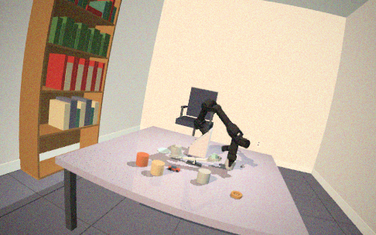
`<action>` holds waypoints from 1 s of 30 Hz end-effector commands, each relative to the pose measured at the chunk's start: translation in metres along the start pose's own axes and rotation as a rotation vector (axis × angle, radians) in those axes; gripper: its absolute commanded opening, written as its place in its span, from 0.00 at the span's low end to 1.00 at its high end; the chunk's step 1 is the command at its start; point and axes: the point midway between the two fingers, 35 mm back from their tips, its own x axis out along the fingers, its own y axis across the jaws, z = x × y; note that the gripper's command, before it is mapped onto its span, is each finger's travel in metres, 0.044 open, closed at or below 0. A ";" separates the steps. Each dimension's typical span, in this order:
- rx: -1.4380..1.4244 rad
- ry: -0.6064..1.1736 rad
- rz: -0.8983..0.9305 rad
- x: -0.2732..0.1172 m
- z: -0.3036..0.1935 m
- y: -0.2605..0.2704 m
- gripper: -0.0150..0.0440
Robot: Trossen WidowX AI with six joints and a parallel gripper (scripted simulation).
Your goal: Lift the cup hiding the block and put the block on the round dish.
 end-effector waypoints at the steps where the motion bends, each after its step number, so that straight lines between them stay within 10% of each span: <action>1: 0.003 0.000 0.000 0.000 0.000 0.000 0.70; 8: 0.001 0.000 0.001 -0.012 -0.001 0.001 1.00; 18: -0.005 -0.005 0.002 -0.054 -0.001 -0.002 1.00; 25: 0.007 0.048 0.050 -0.086 0.003 0.015 0.69; 30: -0.102 0.045 0.053 -0.089 0.007 0.019 0.69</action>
